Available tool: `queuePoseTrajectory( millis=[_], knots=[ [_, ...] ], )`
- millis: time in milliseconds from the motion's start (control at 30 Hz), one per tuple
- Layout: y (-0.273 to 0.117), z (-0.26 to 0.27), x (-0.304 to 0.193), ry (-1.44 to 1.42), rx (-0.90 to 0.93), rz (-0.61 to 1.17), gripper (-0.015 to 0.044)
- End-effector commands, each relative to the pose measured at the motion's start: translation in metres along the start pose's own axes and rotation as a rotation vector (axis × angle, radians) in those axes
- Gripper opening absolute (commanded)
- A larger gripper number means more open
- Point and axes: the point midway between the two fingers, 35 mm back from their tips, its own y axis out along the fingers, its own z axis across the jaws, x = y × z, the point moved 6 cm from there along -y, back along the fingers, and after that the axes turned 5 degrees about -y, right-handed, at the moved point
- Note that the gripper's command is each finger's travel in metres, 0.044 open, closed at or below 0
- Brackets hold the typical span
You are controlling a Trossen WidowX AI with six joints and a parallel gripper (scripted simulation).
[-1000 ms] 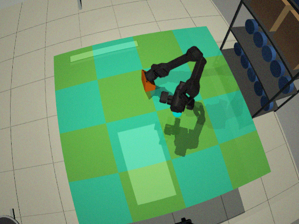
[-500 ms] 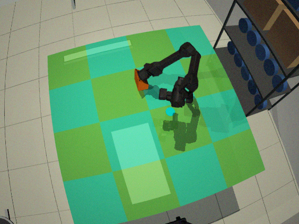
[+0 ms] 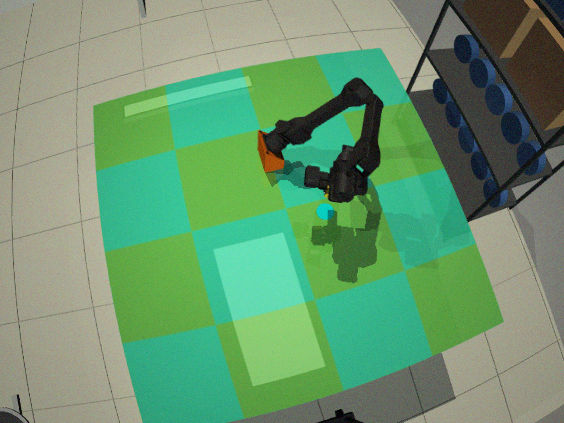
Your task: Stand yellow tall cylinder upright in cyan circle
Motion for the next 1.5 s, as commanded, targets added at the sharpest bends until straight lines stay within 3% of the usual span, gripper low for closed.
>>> queuePoseTrajectory(
  millis=[0,1467],
  knots=[
    [0.002,0.000,-0.002,-0.004,-0.026,-0.005,0.0105],
    [0.026,0.003,-0.021,-0.049,-0.290,-0.089,0.0105]
  ],
)
